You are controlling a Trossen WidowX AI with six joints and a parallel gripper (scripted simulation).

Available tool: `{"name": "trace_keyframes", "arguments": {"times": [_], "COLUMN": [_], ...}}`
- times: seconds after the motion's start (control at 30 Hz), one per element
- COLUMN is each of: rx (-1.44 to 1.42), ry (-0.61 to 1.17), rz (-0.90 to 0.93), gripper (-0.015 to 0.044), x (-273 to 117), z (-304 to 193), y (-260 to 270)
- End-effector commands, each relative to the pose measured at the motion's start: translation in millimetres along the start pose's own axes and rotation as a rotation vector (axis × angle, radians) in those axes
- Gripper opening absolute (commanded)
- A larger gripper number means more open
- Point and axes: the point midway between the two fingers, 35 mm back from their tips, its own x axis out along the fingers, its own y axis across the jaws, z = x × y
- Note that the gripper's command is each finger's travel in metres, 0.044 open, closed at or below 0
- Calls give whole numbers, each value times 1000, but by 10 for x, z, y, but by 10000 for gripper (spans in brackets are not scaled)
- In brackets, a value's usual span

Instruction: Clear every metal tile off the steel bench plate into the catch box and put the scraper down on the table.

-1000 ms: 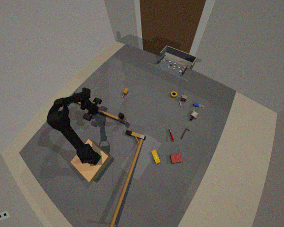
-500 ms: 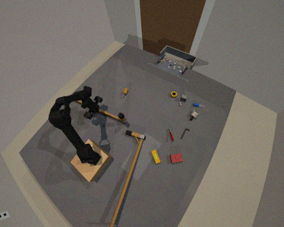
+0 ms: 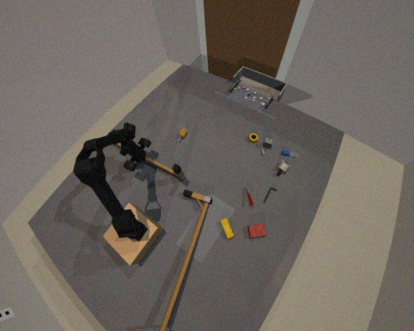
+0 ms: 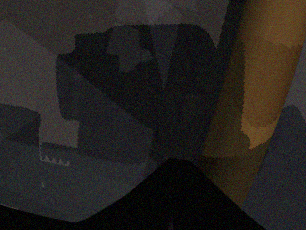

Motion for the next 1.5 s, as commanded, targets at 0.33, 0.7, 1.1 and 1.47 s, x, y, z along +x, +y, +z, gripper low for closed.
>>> {"name": "trace_keyframes", "arguments": {"times": [0.33, 0.7, 1.1, 1.47], "rx": [-4, -4, -4, -4], "ry": [2, 2, 2, 2], "rz": [1, 0, -1, -1], "gripper": [0, 0, 0, 0], "x": [29, 31, 35, 40], "z": [-9, -17, -31, -48], "y": [-141, -250, -367, -472]}}
